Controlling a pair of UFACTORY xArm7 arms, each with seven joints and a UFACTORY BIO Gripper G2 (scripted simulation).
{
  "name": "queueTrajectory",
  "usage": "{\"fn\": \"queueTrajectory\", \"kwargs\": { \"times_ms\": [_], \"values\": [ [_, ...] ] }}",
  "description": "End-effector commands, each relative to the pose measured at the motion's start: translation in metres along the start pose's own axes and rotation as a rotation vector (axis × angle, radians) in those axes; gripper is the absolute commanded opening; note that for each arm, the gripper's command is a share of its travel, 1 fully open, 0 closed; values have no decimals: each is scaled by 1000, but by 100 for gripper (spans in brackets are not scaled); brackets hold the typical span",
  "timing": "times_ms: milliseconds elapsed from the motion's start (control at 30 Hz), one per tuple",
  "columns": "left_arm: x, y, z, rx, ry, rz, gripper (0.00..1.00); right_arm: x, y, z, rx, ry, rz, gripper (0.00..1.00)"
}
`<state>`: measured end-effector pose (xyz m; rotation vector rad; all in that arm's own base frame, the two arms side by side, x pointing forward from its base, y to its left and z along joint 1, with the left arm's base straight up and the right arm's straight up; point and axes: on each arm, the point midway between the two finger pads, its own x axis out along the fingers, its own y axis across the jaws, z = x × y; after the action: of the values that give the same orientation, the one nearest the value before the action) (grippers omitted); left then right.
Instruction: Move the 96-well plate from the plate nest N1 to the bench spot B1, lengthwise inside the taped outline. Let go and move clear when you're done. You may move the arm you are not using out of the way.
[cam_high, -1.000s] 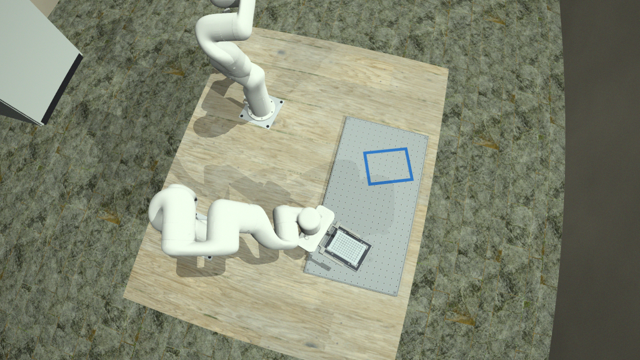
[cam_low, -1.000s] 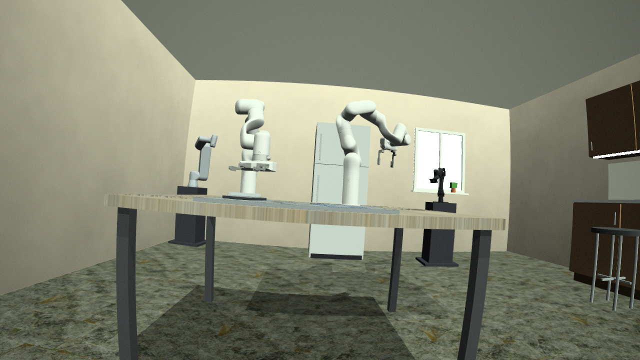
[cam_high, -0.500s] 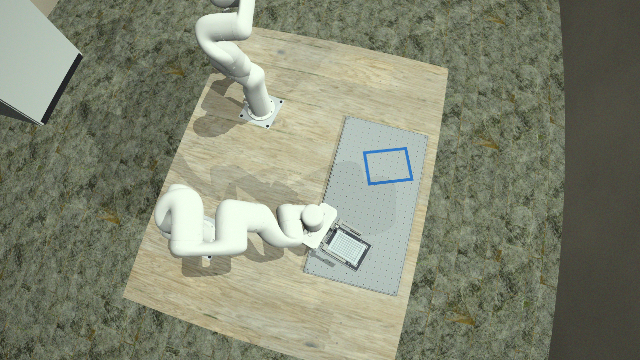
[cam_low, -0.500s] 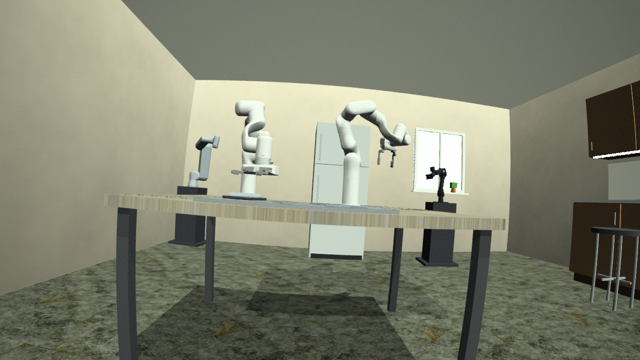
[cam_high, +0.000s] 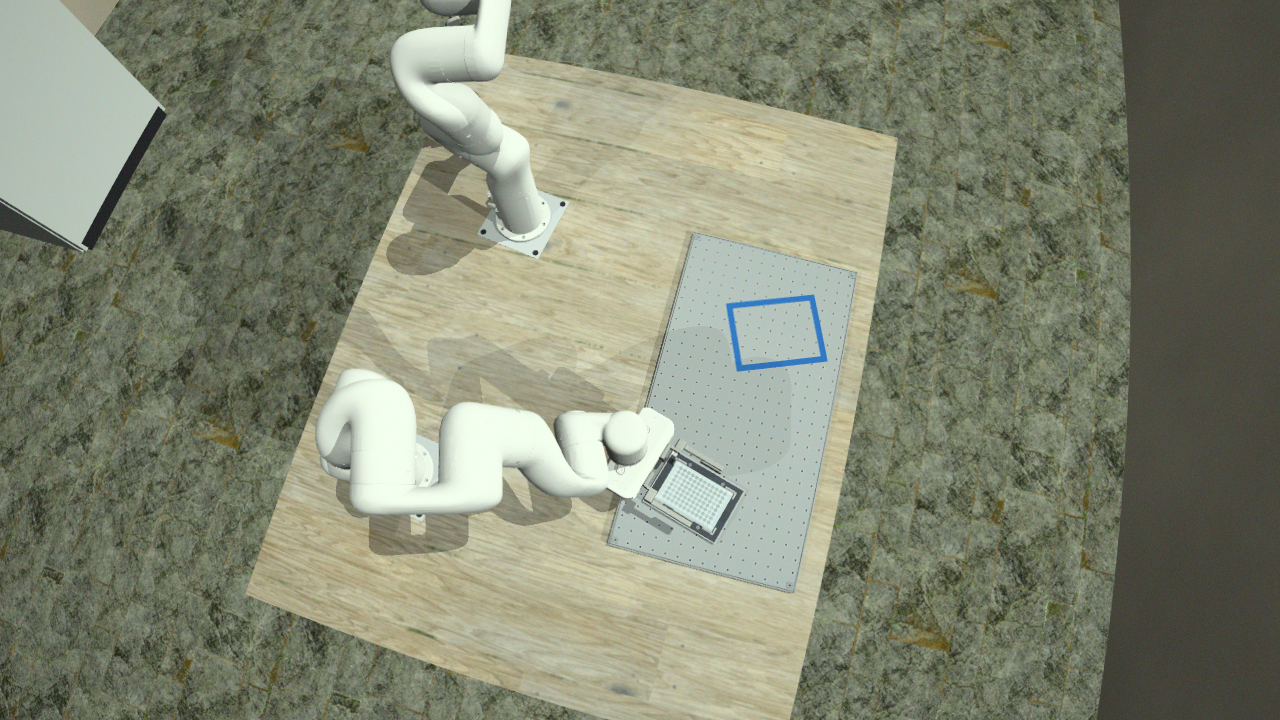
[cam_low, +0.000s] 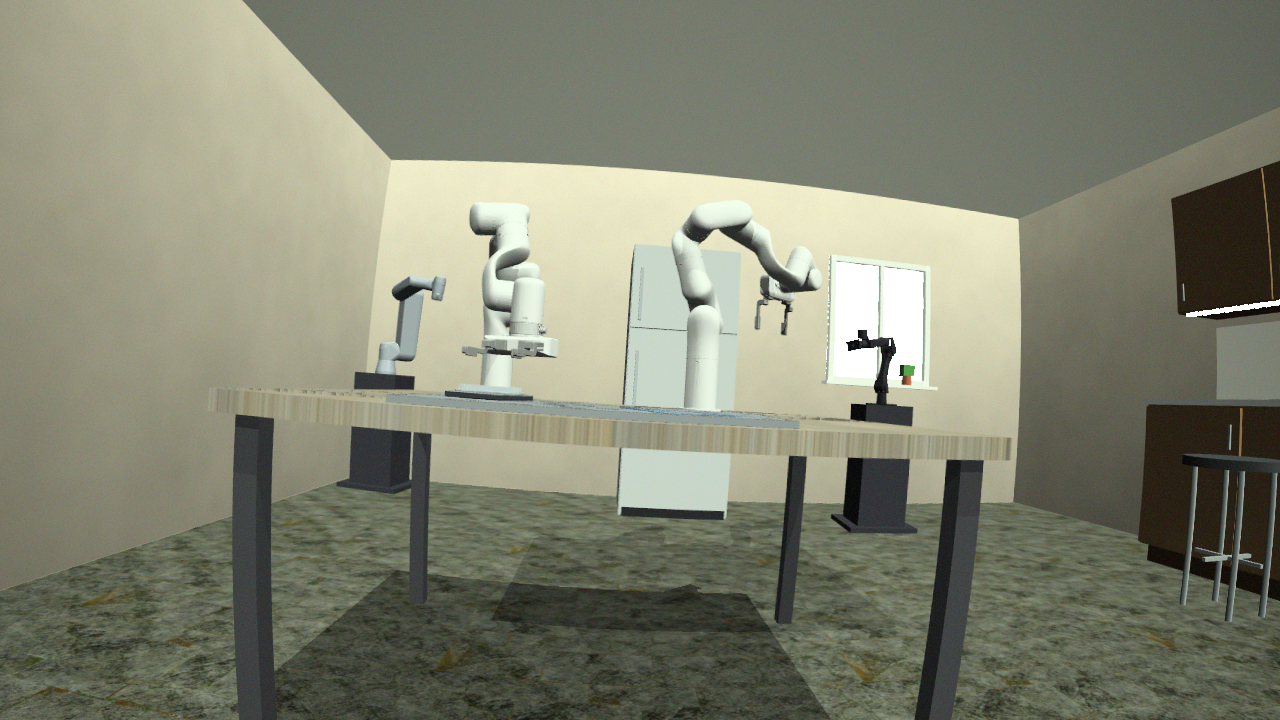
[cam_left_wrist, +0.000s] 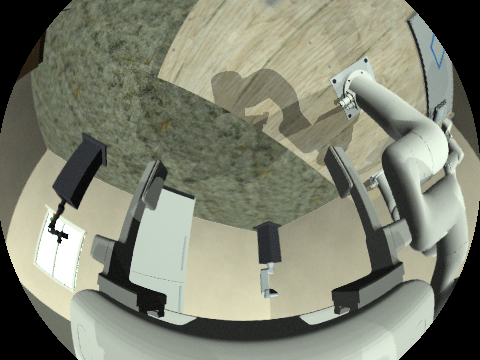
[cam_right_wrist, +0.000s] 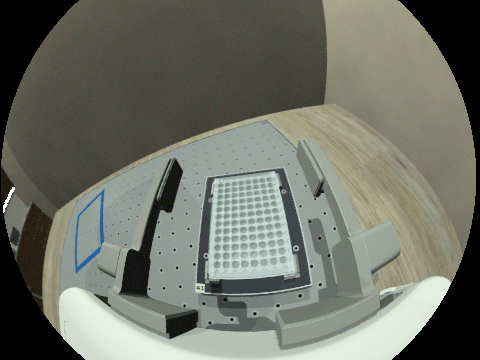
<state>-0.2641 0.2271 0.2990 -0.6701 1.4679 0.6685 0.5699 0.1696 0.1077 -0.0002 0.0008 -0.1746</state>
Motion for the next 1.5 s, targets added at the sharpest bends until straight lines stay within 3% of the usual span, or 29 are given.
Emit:
{"fn": "queueTrajectory", "kwargs": {
  "times_ms": [0, 900, 1467],
  "values": [
    [-1, 1, 0, 0, -1, 3, 100, 1, 1, -5, 2, -4, 0, 37],
    [-1, 1, 0, 0, -1, 3, 100, 1, 1, -44, 2, -4, 0, 37],
    [-1, 1, 0, 0, -1, 3, 100, 1, 1, -46, 2, -4, 0, 37]
  ]
}}
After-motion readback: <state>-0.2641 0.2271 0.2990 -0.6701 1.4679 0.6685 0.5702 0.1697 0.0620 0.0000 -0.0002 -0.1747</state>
